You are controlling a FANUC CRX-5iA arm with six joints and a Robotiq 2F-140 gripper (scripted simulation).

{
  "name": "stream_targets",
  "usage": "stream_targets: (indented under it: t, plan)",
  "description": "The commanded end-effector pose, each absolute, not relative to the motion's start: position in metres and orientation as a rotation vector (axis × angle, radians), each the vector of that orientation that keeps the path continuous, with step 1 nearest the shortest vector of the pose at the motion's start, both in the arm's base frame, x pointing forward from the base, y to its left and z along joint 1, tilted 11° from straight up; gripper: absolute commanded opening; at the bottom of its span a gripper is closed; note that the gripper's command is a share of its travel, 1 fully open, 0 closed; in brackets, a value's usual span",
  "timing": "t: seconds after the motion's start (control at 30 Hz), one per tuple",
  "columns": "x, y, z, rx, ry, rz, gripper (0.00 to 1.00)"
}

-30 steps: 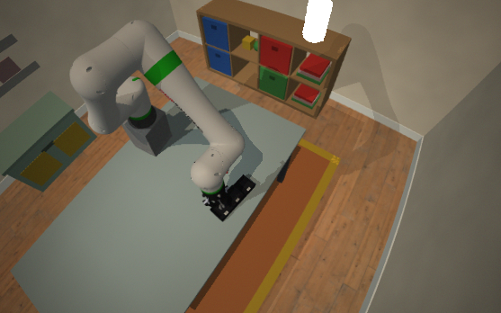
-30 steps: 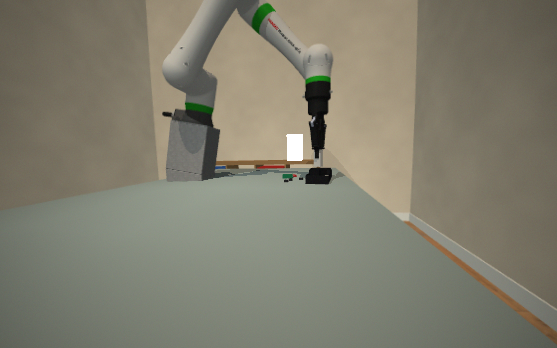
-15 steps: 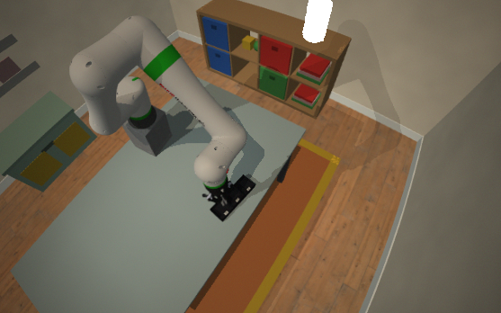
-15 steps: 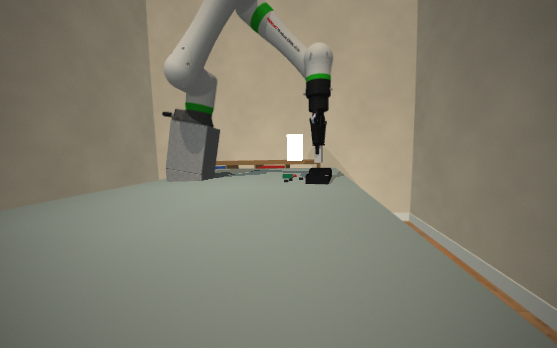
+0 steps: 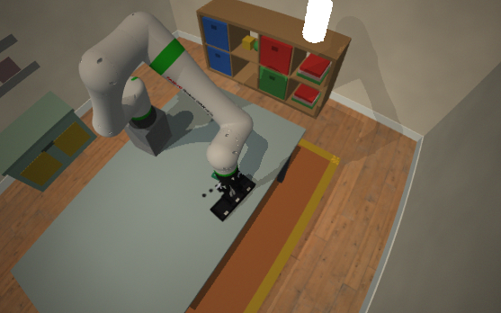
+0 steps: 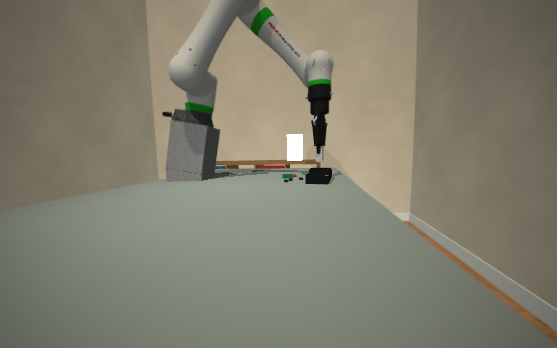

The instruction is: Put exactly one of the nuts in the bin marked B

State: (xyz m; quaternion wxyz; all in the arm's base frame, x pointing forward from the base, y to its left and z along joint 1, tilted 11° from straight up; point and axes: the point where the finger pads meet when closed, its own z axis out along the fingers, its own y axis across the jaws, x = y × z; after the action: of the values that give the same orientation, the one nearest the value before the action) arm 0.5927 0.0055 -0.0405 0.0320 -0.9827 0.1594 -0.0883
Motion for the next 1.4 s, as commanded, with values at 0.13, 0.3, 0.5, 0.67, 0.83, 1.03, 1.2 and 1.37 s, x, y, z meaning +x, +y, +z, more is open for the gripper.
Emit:
stream_targets:
  t: [0.13, 0.3, 0.5, 0.67, 0.83, 1.03, 1.2, 1.37]
  plan:
    - [0.595, 0.009, -0.051, -3.027, 0.492, -0.273, 0.05]
    - [0.597, 0.009, -0.061, -3.027, 0.492, -0.273, 0.05]
    - [0.6, 0.01, -0.074, -3.027, 0.492, -0.273, 0.05]
    - [0.602, 0.01, -0.087, -3.027, 0.492, -0.273, 0.05]
    - [0.604, 0.01, -0.099, -3.027, 0.492, -0.273, 0.05]
    - [0.604, 0.01, -0.099, -3.027, 0.492, -0.273, 0.05]
    - [0.604, 0.01, -0.099, -3.027, 0.492, -0.273, 0.05]
    - [0.604, 0.01, -0.099, -3.027, 0.492, -0.273, 0.05]
